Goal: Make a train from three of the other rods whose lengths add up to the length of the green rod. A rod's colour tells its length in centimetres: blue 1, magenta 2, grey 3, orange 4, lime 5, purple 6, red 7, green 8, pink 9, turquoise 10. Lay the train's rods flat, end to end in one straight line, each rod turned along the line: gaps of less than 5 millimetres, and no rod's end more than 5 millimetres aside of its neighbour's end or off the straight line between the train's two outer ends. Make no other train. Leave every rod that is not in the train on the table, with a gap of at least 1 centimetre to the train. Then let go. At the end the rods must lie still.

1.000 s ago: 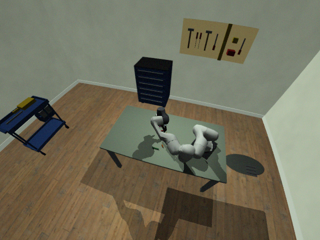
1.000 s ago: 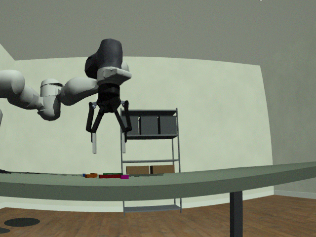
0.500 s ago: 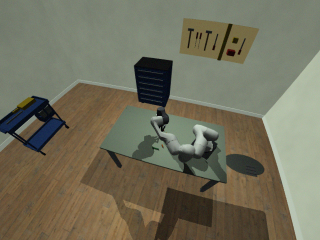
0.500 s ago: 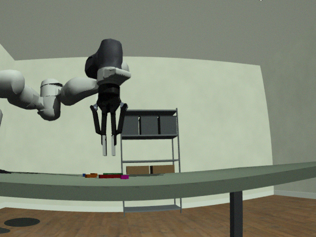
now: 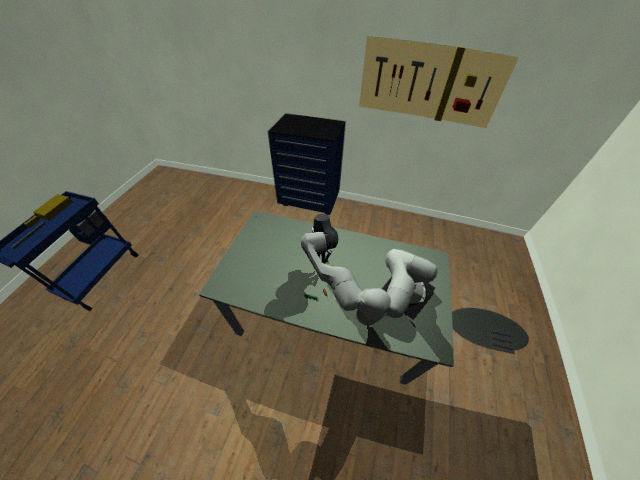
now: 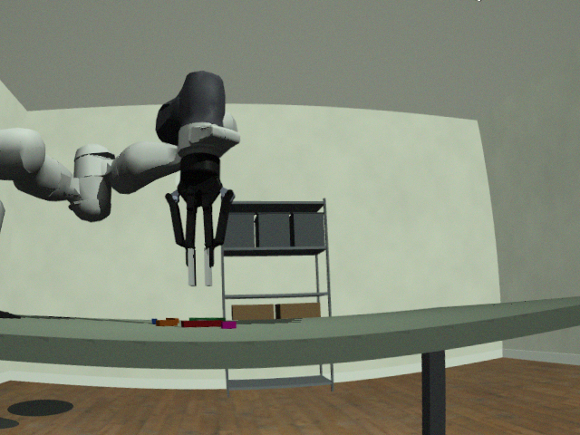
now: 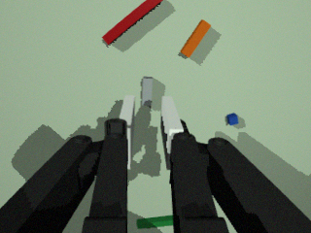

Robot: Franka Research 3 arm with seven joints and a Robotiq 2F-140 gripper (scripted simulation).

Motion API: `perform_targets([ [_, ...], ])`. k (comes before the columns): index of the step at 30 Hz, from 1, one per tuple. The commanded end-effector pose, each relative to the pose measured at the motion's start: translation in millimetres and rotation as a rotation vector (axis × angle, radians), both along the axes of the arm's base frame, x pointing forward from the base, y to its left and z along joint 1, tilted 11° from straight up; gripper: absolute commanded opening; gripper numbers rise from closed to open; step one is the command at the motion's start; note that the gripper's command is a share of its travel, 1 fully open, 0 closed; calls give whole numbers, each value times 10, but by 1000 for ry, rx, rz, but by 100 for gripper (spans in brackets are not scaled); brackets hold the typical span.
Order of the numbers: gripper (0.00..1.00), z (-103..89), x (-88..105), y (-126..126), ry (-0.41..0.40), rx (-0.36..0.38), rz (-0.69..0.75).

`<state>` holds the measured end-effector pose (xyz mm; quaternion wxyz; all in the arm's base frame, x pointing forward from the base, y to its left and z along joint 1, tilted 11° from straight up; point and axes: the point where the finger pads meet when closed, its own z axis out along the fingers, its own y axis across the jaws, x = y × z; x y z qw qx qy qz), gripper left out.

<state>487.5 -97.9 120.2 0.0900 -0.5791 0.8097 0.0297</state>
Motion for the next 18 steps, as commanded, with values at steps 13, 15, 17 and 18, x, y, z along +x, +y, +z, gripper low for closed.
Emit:
perform_targets([
  [13,15,-51,6,10,3,2,-7],
  [15,15,-70,8,13,3,2,-7],
  [17,15,-92,11,17,3,2,-7],
  [18,15,-104,13,19,3,2,-7],
])
